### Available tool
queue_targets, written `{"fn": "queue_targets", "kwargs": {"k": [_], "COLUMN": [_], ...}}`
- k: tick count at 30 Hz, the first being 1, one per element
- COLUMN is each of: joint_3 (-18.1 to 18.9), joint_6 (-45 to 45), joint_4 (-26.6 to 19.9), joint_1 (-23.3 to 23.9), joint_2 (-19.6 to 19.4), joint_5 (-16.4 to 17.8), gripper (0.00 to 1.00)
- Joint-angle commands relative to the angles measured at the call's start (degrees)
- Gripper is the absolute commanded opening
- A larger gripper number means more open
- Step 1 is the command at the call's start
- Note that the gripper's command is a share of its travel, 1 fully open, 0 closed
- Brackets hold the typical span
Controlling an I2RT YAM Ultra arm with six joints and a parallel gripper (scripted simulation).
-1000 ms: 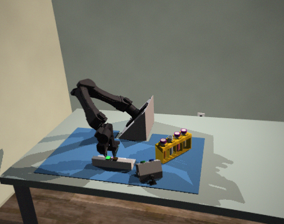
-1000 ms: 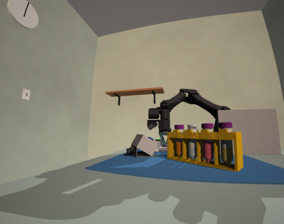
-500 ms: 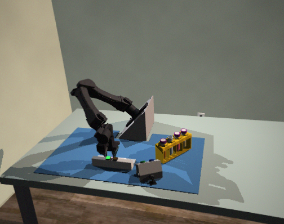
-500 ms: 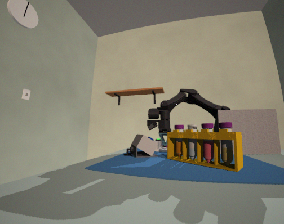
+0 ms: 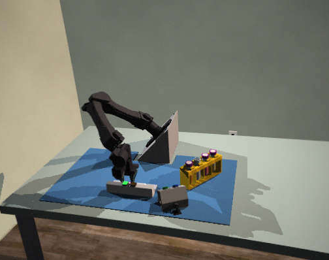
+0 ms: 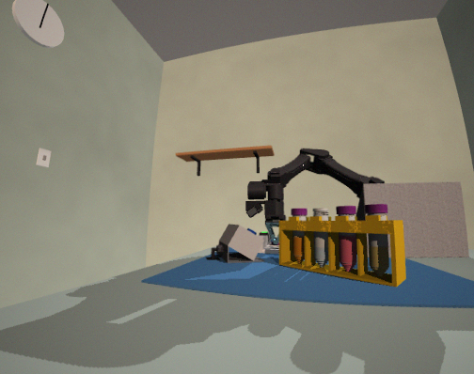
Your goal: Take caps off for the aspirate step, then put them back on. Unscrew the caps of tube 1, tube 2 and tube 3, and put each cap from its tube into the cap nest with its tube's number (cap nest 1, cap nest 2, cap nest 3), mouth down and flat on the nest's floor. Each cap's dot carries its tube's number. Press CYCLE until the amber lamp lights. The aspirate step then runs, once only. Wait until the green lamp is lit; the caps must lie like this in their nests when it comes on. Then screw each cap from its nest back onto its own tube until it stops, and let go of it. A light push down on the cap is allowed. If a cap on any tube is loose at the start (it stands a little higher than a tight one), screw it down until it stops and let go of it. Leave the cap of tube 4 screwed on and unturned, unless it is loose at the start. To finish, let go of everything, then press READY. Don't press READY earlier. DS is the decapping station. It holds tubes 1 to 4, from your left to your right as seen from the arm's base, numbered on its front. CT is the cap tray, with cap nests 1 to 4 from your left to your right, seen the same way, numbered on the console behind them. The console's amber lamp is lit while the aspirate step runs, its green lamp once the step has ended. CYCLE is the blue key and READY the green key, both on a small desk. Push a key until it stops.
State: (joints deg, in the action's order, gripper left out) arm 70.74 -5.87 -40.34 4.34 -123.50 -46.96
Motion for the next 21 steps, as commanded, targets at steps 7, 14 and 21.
{"fn": "queue_targets", "kwargs": {"k": [7,14,21], "joint_3": [0.04,0.04,2.01], "joint_6": [0.07,0.07,-3.80], "joint_4": [0.11,0.11,-6.19], "joint_1": [-0.36,-0.36,-3.04], "joint_2": [0.69,0.69,2.21], "joint_5": [-0.05,-0.05,0.13], "gripper": [0.00,0.00,0.00]}}
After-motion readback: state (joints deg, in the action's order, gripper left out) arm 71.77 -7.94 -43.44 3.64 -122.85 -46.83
